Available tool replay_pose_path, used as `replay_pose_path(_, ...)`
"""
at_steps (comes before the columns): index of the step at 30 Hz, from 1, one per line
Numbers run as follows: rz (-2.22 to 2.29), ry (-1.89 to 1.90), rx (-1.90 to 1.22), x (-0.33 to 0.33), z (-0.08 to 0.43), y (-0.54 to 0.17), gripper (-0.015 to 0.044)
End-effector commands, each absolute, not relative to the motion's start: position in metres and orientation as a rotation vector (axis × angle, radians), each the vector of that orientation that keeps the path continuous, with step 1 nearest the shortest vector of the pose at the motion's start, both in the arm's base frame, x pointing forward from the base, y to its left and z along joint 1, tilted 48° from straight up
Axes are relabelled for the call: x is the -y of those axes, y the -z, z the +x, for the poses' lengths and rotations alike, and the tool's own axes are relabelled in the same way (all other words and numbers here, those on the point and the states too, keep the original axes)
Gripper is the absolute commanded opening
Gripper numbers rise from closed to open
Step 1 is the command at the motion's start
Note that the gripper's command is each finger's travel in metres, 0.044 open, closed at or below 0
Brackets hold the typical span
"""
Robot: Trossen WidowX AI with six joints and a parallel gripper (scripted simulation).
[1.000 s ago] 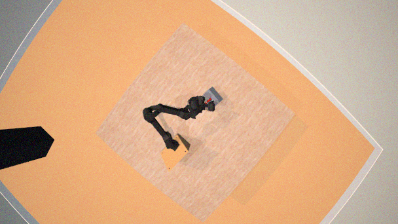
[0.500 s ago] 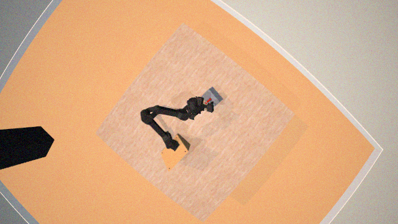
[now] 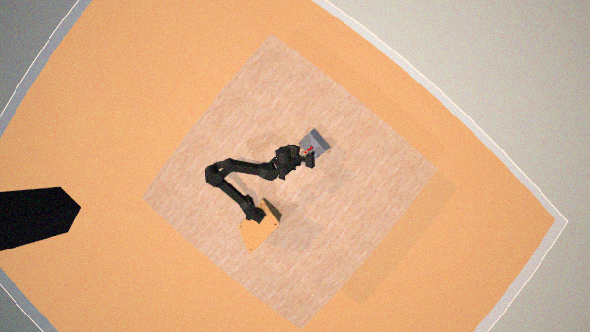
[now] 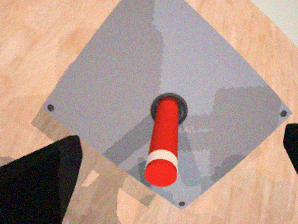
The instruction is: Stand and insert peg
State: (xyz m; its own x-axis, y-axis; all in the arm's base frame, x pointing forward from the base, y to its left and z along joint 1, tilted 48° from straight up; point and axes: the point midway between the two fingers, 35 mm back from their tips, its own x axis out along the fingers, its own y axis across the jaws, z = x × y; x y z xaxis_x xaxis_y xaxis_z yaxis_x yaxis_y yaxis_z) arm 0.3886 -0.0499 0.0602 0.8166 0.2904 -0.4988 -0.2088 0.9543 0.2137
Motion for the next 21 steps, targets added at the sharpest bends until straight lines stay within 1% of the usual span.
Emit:
replay_pose_path(1,0.151,-0.268,-0.555,0.052,0.385,-0.063,0.0440)
replay_pose_path(21,0.151,-0.266,-0.555,0.060,0.366,-0.075,0.0440)
